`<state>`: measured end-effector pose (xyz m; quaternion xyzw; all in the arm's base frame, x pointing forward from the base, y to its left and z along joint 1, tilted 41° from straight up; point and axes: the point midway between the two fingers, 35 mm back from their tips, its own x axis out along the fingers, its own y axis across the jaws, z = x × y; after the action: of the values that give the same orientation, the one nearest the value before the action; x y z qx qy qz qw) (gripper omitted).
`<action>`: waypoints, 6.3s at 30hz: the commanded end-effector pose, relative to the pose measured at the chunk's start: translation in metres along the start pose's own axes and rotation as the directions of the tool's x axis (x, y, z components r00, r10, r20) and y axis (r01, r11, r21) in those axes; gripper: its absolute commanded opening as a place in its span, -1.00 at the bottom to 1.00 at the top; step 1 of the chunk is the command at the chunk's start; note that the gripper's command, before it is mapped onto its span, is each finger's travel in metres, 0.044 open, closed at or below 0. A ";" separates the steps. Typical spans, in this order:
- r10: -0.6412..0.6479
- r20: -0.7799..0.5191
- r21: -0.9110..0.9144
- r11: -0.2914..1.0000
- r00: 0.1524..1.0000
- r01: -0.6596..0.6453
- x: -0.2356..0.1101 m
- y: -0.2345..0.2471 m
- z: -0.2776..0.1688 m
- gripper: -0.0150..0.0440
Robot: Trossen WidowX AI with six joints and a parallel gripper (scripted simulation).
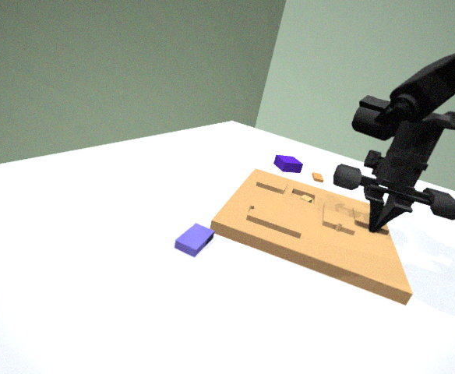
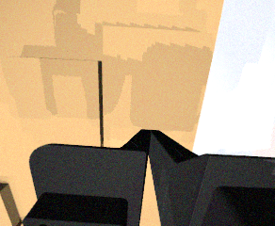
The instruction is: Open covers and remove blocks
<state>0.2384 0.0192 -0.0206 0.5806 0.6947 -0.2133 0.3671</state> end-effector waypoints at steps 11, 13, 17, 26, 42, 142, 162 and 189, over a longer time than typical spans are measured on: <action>0.007 0.012 -0.011 1.000 1.000 -0.007 -0.003 0.004 0.016 -0.49; 0.007 0.012 -0.011 1.000 1.000 -0.007 -0.003 0.004 0.018 -0.49; 0.007 0.013 -0.011 1.000 1.000 -0.007 -0.003 0.005 0.022 -0.49; 0.007 0.013 -0.011 1.000 1.000 -0.007 -0.003 0.005 0.031 -0.49; 0.007 0.014 -0.011 1.000 1.000 -0.007 -0.003 0.004 0.046 -0.49; 0.011 0.012 -0.115 -0.993 1.000 0.012 -0.061 0.092 0.033 -0.49; 0.011 0.012 0.015 -1.000 1.000 0.011 -0.061 0.095 0.031 -0.49; 0.011 0.012 0.015 -1.000 1.000 0.011 -0.059 0.095 0.032 -0.49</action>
<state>0.3411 -0.0206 0.0168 0.3762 -0.2122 -0.6911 -0.5796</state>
